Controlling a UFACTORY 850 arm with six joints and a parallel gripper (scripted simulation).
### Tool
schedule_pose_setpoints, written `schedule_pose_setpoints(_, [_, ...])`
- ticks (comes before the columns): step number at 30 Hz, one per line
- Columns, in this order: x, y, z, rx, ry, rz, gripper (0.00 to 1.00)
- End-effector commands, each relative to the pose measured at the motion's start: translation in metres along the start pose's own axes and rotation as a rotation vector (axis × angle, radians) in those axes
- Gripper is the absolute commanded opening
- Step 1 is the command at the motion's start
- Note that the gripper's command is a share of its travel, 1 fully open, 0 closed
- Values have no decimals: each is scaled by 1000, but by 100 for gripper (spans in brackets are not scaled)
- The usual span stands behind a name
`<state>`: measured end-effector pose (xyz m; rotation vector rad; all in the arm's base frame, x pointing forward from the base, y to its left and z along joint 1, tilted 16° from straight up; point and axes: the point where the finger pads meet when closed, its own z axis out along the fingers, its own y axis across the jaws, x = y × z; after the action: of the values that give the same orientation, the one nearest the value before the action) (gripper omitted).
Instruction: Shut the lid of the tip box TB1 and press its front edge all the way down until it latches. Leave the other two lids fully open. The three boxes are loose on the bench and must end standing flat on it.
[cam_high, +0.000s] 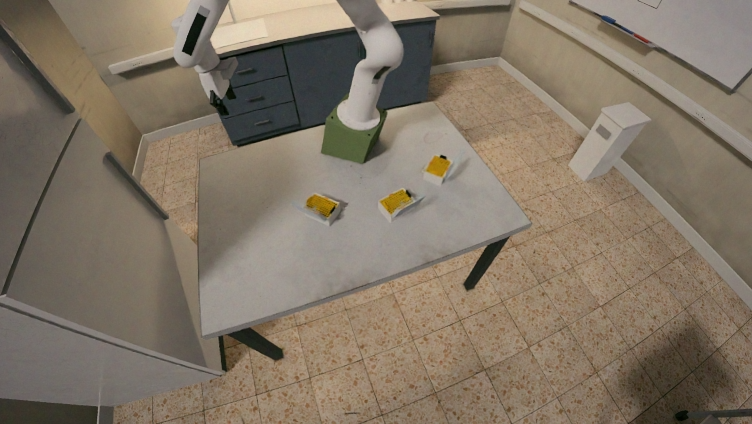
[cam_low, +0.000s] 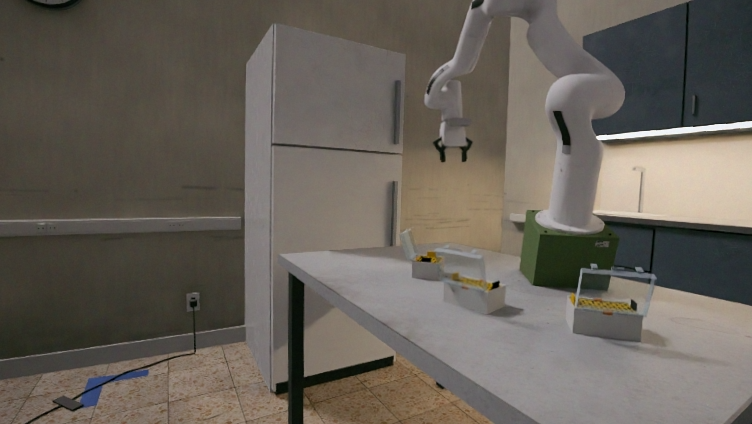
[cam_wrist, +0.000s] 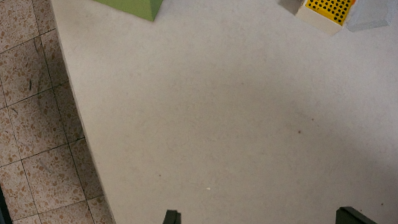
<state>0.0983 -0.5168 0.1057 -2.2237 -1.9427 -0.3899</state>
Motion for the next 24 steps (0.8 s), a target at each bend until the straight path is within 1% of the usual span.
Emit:
schedule_pose_setpoints(1, [-1,0,-1,-1,-2,0,100])
schedule_pose_setpoints(17, [-1,0,-1,-1,-2,0,100])
schedule_pose_setpoints(20, [6,14,1,-47,2,72,100])
schedule_pose_setpoints(23, [12,27,4,-47,2,72,100])
schedule_pose_setpoints(24, [15,31,5,-64,5,101,100])
